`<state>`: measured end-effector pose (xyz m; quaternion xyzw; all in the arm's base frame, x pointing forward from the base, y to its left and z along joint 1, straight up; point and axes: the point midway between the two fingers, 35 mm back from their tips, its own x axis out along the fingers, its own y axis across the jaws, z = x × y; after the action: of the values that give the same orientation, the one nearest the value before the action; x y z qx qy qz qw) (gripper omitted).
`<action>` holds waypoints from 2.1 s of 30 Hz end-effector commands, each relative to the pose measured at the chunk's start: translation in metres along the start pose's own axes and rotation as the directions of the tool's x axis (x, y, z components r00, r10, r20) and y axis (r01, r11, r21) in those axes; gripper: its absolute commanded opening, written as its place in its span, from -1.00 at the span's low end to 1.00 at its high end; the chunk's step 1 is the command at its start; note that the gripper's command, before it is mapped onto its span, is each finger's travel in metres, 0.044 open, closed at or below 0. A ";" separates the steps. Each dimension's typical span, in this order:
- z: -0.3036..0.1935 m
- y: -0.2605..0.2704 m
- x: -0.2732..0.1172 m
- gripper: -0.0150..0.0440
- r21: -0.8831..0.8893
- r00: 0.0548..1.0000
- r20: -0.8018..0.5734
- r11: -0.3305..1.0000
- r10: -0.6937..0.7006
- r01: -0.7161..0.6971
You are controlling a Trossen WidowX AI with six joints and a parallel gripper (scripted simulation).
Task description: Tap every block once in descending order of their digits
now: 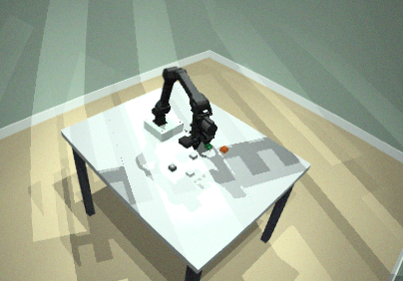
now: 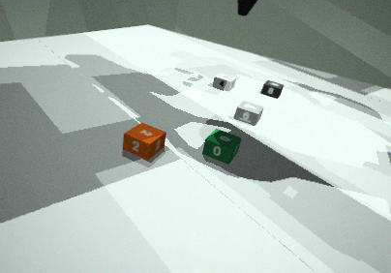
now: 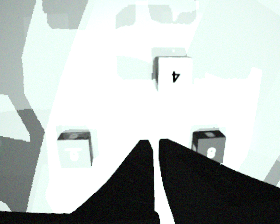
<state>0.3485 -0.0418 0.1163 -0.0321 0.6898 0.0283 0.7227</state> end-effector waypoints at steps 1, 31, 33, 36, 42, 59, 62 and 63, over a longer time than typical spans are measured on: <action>0.015 -0.032 0.005 -0.42 0.000 1.000 -0.013 1.000 -0.001 0.001; 0.014 -0.032 0.108 -0.42 0.000 1.000 -0.013 1.000 -0.001 0.001; 0.014 -0.032 0.111 -0.42 0.000 1.000 -0.013 1.000 -0.001 0.001; 0.014 -0.032 0.115 -0.42 0.000 1.000 -0.013 1.000 -0.001 0.001; 0.014 -0.032 0.116 -0.42 0.000 1.000 -0.013 1.000 -0.001 0.001; 0.017 -0.032 0.016 -0.42 0.000 1.000 -0.012 1.000 -0.001 0.001; 0.015 -0.032 0.005 -0.42 0.000 1.000 -0.013 1.000 -0.001 0.001; 0.015 -0.032 0.005 -0.42 0.000 1.000 -0.013 1.000 -0.001 0.001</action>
<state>0.3700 -0.0727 0.0971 -0.0308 0.6936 0.0262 0.7192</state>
